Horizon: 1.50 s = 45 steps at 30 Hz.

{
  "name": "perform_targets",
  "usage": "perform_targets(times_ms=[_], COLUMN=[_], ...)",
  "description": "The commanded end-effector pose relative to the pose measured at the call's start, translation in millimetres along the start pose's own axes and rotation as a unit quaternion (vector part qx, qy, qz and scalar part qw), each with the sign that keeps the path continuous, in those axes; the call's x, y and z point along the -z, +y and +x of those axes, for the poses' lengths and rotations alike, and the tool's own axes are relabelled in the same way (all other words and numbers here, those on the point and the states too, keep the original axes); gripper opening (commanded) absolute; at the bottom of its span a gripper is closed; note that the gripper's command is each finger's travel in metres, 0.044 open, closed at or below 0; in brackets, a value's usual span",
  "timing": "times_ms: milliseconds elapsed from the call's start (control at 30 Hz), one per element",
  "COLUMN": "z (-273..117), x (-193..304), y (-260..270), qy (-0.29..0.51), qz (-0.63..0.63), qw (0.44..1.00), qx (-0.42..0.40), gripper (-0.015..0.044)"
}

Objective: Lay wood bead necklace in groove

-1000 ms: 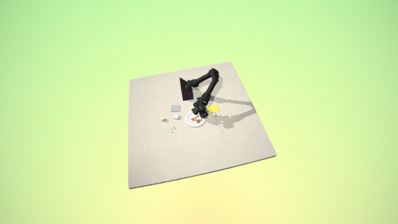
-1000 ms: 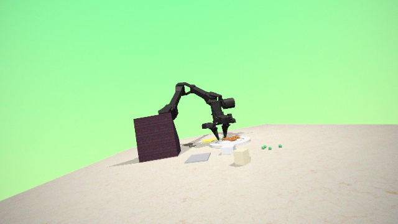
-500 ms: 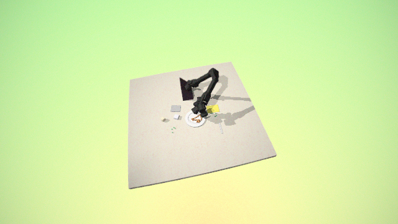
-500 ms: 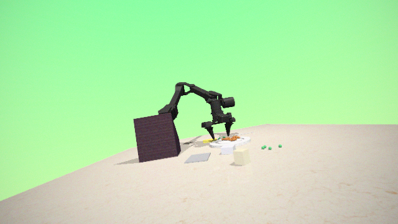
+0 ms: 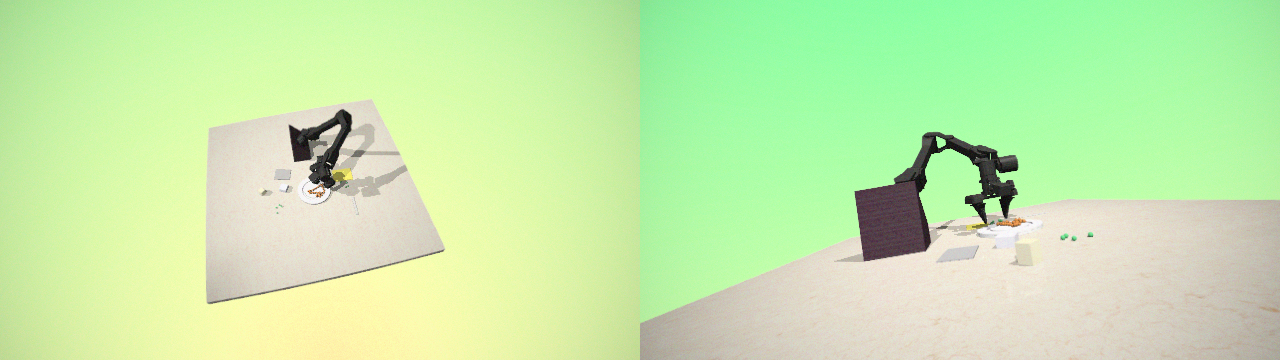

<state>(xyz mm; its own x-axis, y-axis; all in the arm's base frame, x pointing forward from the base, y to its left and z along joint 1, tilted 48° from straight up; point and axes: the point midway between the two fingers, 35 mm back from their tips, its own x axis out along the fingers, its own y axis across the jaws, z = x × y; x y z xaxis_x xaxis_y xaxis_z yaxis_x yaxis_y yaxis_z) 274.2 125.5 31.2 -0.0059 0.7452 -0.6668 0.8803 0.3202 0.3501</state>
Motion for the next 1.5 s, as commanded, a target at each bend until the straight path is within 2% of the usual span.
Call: perform_targets(times_ms=[0, 200, 367, 467, 1133, 1333, 1467], z=[-6, -17, -26, -29, -29, -13, -20], x=[-4, -11, -16, -18, -18, -18, -18], y=[8, 19, 27, 29, 29, 29, 31], qy=[-0.003, -0.004, -0.004, -0.004, -0.004, -0.004, -0.005], qz=[-0.144, -0.406, -0.601, -0.652, -0.653, -0.653, -0.655], qw=[0.990, 0.914, 0.799, 0.758, 0.757, 0.757, 0.756], qx=[-0.001, 0.000, 0.001, 0.001, 0.001, 0.000, -0.001], gripper=[0.0282, 0.0125, 0.0120, 0.0120, 0.0120, 0.0120, 0.0120])
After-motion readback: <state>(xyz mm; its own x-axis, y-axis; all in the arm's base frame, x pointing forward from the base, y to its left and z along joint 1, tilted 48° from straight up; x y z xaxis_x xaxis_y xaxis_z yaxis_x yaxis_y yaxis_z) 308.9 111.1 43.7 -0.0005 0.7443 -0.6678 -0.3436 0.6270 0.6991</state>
